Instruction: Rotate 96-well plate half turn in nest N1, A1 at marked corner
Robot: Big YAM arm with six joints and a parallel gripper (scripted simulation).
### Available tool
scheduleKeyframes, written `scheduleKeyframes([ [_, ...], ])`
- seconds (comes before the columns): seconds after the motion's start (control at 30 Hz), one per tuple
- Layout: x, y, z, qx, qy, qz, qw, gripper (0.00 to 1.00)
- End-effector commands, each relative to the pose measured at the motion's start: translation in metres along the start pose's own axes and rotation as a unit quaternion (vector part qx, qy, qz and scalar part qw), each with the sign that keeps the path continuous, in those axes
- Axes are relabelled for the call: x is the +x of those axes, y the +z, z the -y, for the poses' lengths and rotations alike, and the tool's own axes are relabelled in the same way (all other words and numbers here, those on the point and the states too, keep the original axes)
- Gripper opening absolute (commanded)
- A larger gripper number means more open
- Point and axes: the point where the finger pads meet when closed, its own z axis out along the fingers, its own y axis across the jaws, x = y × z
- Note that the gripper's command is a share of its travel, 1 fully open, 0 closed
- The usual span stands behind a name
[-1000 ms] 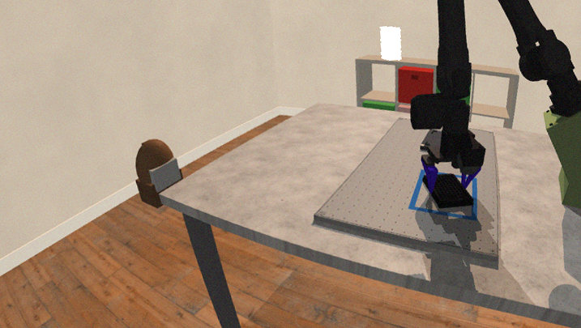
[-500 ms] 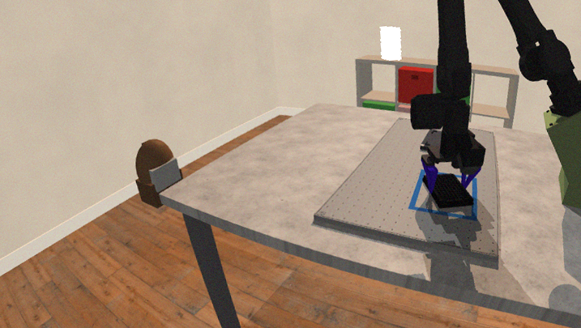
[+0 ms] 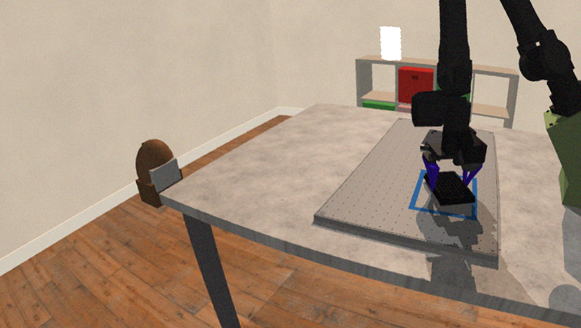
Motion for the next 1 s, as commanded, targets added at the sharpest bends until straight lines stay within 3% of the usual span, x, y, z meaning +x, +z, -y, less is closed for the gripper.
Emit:
scheduleKeyframes([
  [0.0, -0.004, -0.013, 0.009, 0.014, 0.002, 0.004, 1.0, 0.0],
  [0.97, -0.003, -0.059, 0.013, 0.018, 0.005, 0.005, 1.0, 0.0],
])
